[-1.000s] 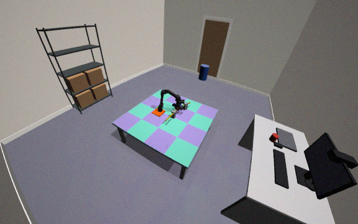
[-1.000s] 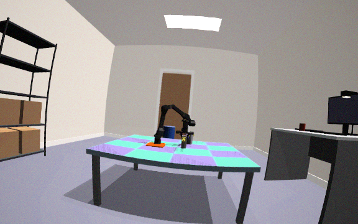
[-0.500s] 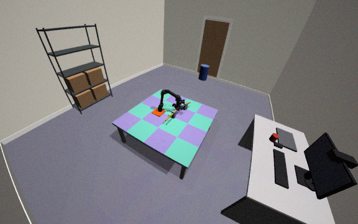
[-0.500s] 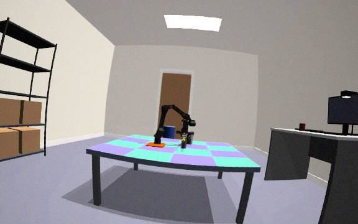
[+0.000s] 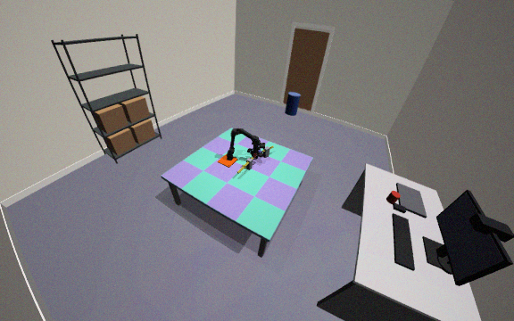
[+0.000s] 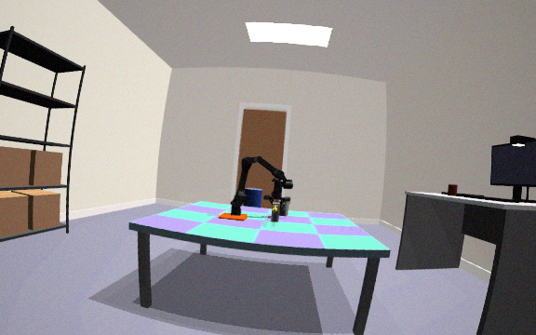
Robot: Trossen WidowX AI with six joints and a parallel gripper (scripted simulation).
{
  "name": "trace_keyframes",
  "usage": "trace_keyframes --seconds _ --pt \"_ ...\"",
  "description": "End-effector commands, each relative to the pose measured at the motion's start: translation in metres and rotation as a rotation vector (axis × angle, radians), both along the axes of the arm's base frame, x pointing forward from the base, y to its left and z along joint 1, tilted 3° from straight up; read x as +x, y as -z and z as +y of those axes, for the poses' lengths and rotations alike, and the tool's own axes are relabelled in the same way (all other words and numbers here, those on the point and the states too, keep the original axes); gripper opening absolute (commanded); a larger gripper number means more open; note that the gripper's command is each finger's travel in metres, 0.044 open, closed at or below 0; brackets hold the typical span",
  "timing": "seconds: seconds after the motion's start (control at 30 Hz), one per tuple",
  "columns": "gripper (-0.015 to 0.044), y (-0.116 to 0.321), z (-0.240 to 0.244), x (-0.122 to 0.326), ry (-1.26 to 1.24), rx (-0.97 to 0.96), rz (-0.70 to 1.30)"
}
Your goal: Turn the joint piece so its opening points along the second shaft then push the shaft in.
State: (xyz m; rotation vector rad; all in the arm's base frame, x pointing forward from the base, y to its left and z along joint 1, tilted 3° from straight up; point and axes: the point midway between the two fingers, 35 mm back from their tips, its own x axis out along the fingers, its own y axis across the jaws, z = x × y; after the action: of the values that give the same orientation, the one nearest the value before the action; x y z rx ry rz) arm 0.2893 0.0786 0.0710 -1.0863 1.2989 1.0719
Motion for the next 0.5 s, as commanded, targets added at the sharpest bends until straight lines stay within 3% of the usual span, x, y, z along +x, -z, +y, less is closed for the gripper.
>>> trace_keyframes --seconds 0.0,0.1,0.47 --pt "0.0131 0.0000 0.0000 0.0000 0.000 0.000 0.000" --pt "0.0147 0.0000 0.0000 0.0000 0.000 0.000 0.000" --pt "0.0436 0.0000 0.0000 0.0000 0.000 0.000 0.000"
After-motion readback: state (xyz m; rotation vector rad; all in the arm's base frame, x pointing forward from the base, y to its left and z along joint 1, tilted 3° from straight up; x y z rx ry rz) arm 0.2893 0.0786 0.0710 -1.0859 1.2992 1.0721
